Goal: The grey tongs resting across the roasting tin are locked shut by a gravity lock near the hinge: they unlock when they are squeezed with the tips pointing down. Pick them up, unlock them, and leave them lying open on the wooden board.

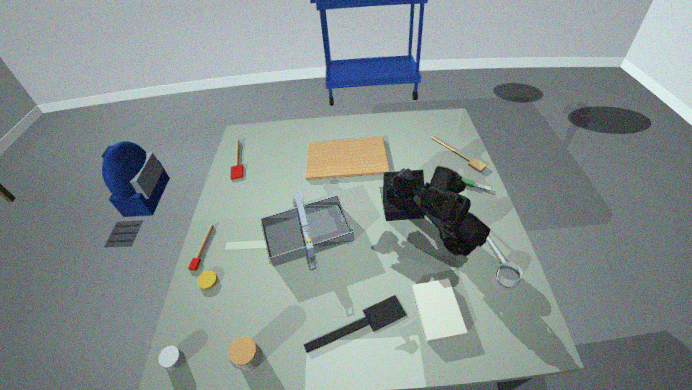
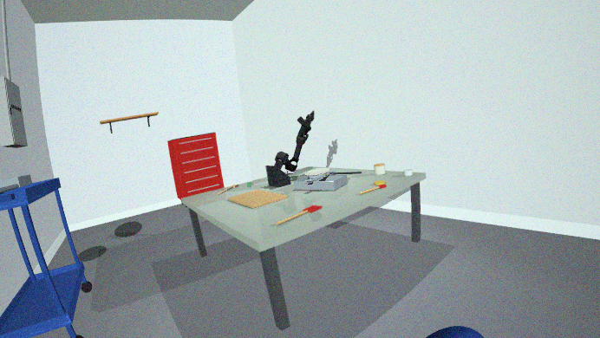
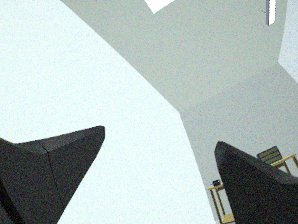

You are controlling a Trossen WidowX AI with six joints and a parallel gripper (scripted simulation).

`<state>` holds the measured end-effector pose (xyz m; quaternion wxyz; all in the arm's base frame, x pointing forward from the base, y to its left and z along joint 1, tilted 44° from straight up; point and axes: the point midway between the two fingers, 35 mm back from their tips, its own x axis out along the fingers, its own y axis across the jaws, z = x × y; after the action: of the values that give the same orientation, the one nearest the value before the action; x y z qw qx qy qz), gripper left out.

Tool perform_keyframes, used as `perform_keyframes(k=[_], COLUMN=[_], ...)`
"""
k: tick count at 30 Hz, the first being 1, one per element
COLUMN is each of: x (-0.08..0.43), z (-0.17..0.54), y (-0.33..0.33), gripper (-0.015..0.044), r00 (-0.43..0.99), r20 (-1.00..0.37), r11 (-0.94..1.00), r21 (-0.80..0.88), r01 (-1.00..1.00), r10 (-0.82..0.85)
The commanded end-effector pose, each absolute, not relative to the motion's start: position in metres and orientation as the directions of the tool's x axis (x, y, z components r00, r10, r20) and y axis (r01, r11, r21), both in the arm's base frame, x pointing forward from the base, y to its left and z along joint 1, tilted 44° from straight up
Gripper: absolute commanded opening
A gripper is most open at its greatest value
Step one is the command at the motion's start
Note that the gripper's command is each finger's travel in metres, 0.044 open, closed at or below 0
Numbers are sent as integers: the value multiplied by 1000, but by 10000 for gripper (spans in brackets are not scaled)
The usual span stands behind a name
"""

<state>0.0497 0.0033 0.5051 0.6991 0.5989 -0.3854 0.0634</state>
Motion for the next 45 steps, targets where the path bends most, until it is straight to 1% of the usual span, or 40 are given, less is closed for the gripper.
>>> perform_keyframes(k=[1,5,6,9,12,16,20,27,33,39,45], x=[52,74,84,125,165,202,232,278,307,327,336], z=[505,498,494,478,457,432,407,359,313,264,215], y=[2,-13,-18,-36,-47,-50,-47,-32,-9,19,51], gripper=[374,269,260,260,260,260,260,260,260,260,260], r00=[701,758,784,868,933,976,994,986,936,848,729], r20=[609,549,522,414,303,196,105,-46,-165,-268,-350], r11=[282,327,356,493,637,759,859,961,950,831,618], r21=[793,831,841,836,762,649,510,234,9,-210,-387], r01=[-539,-451,-406,-243,-117,-53,-47,-147,-313,-515,-684], r10=[-371,-351,-338,-274,-192,-99,-8,162,311,457,588])
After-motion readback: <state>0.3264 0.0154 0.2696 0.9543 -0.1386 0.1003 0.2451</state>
